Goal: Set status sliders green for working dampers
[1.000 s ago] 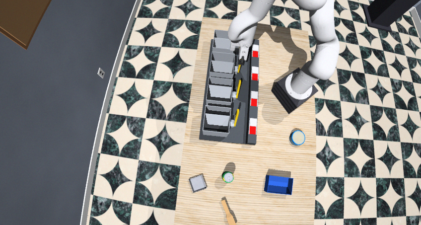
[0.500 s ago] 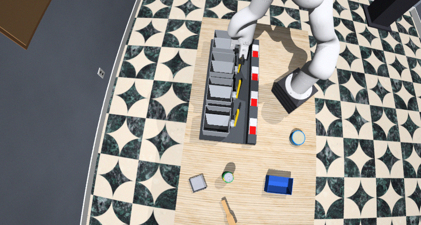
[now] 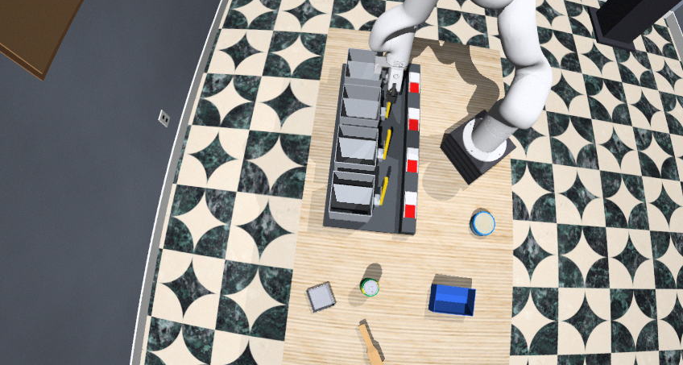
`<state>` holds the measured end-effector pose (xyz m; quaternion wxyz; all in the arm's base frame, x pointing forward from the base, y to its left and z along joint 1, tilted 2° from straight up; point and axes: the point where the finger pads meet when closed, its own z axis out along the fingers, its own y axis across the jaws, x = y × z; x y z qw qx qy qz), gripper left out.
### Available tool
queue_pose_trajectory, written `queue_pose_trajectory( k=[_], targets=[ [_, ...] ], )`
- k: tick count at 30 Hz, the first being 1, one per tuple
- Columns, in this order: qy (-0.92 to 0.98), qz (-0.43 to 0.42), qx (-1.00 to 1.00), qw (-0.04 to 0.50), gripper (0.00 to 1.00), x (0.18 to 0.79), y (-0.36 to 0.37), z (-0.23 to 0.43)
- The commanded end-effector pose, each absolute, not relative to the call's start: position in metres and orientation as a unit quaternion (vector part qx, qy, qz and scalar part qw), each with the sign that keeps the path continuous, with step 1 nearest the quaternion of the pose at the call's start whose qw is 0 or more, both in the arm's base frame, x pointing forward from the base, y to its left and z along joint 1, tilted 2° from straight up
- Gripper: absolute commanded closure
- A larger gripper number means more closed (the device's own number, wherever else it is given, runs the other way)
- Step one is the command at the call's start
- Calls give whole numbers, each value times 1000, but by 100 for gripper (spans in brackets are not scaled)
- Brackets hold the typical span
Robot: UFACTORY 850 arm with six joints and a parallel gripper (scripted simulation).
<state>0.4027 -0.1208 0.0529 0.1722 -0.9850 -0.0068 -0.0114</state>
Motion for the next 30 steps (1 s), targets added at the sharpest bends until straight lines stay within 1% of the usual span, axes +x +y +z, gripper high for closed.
queue_pose_trajectory(
  k=[1,16,18,30],
  targets=[
    [-7,-13,-983,185,81,403,-123,52],
    [-8,-12,-968,252,81,404,-136,46],
    [-8,-12,-968,252,81,404,-136,46],
    [-9,-12,-957,290,81,404,-142,42]
  ],
)
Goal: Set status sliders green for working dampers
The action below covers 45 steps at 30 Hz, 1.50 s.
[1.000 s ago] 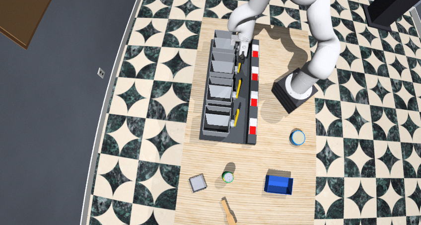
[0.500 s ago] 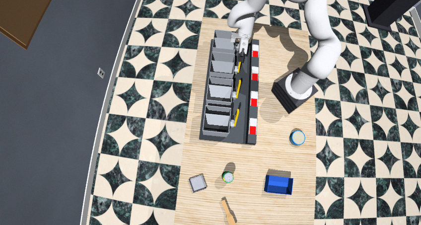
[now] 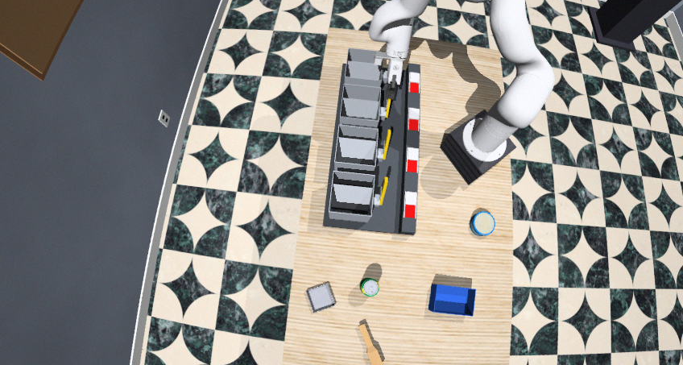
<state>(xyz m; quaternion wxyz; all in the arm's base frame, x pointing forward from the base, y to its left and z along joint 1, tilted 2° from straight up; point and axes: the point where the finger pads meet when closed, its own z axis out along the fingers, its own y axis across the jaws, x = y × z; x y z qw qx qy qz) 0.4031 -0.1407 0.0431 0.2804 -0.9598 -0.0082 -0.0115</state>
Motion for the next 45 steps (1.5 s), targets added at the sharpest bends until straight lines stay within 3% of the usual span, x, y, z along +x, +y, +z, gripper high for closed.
queue_pose_trajectory(
  k=[1,41,45],
  targets=[
    [-9,-12,-956,292,81,404,-143,42],
    [-9,-12,-951,310,81,404,-146,40],
    [-9,-12,-951,310,73,404,-146,40]
  ],
)
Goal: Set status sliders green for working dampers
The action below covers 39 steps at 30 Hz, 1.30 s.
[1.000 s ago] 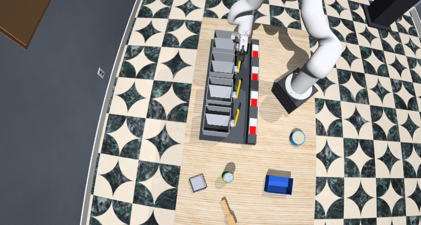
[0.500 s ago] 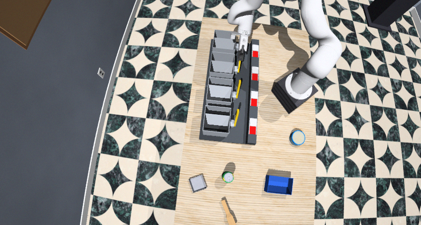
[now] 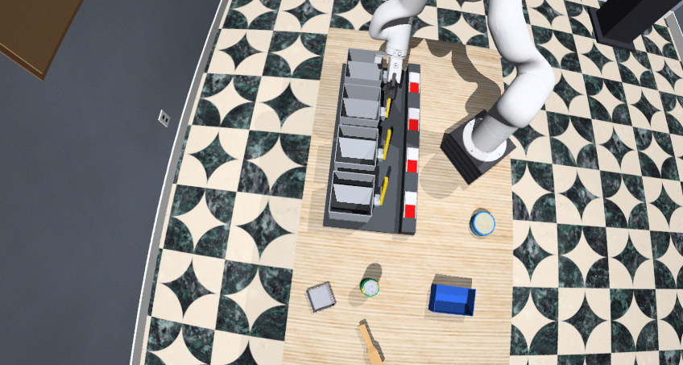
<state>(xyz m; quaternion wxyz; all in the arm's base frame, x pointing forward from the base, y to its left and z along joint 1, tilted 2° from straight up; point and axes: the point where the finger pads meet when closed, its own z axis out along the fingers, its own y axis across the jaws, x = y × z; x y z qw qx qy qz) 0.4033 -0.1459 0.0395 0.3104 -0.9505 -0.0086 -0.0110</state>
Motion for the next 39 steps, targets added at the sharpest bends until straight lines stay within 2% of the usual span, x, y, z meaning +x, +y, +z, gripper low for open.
queue_pose_trajectory(
  k=[1,2,3,5,6,8,9,28,39],
  targets=[
    [-9,-12,-951,310,73,404,-146,40],
    [-9,-12,-951,310,73,404,-146,40],
    [-9,-12,-951,310,69,404,-146,40],
    [-9,-12,-951,310,69,404,-146,40],
    [-9,-12,-951,310,65,404,-146,40],
    [-9,-12,-951,310,65,404,-146,40],
    [-9,-12,-951,310,61,404,-146,40],
    [-9,-12,-951,310,61,404,-148,43],
    [-9,-12,-951,310,61,403,-167,69]
  ],
)
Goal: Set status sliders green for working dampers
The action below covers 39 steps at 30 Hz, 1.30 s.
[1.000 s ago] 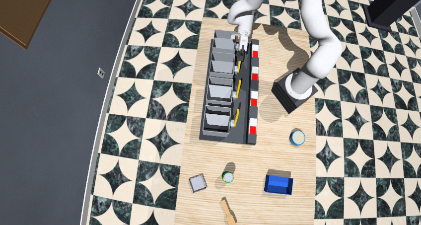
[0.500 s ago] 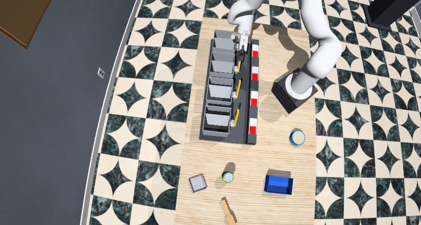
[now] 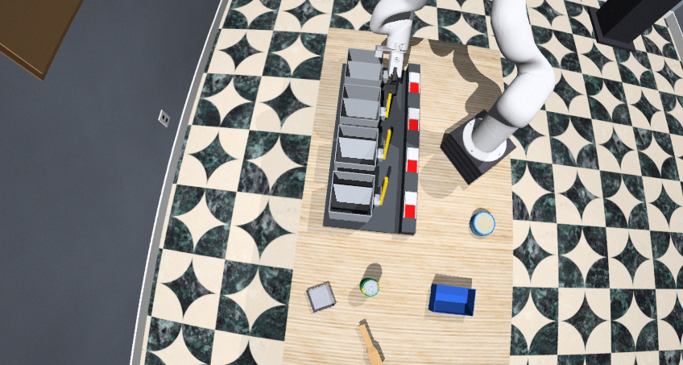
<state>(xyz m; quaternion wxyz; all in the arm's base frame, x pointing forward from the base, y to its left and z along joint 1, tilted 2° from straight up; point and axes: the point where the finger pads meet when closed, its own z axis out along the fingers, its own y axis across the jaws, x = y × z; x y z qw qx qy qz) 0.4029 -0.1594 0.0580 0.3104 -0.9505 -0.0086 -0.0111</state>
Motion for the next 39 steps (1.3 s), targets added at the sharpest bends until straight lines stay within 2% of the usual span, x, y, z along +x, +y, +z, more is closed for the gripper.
queue_pose_trajectory(
  k=[1,25,36,39],
  targets=[
    [-9,-12,-951,310,61,403,-170,72],
    [-9,-12,-953,304,61,405,-190,105],
    [-7,-23,-990,137,61,464,-131,136],
    [-6,-21,-994,110,61,473,-121,140]
  ],
)
